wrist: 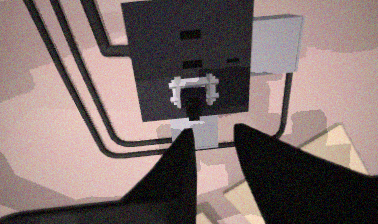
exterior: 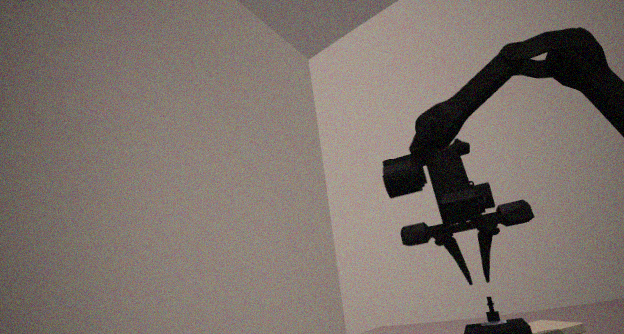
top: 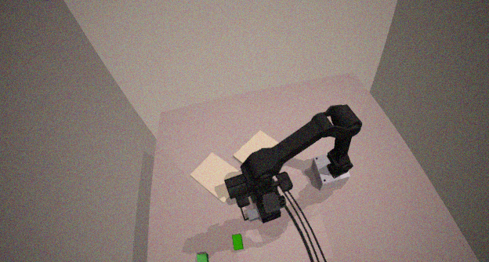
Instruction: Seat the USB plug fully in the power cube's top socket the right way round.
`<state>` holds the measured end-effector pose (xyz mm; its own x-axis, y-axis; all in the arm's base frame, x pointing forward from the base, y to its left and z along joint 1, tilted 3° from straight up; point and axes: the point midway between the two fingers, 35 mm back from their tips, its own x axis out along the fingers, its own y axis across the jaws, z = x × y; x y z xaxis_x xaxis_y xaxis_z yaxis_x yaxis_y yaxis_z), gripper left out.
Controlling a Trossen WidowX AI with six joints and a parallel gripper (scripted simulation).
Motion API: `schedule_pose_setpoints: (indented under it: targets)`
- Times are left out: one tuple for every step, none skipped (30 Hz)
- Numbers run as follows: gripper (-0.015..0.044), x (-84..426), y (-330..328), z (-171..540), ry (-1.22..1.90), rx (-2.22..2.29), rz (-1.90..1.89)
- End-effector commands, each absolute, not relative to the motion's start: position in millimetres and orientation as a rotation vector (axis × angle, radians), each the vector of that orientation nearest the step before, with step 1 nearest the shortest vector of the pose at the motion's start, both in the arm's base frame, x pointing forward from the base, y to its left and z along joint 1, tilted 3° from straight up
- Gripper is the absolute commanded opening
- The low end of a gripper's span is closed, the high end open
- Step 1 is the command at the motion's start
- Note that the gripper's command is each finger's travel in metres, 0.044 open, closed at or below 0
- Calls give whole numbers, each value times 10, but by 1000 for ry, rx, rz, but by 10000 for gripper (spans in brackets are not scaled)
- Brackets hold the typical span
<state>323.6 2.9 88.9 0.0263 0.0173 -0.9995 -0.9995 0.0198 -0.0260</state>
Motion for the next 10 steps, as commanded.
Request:
schedule_pose_setpoints:
  targets:
    - [95, 3253, 26, 944, 1180, -1200, 1181]
    - [95, 3252, 26, 954, 1180, -1200, 1181]
    - [95, 3252, 25, 964, 1180, -1200, 1181]
    - [95, 3252, 25, 974, 1180, -1200, 1181]
    - [95, 3252, 25, 974, 1180, -1200, 1181]
    - [95, 3252, 25, 974, 1180, -1200, 1181]
    - [95, 3238, 26, 945, 1186, -1194, 1182]
    - [95, 3238, 26, 945, 1186, -1194, 1182]
    - [95, 3238, 26, 945, 1186, -1194, 1182]
    - [95, 3238, 26, 945, 1186, -1194, 1182]
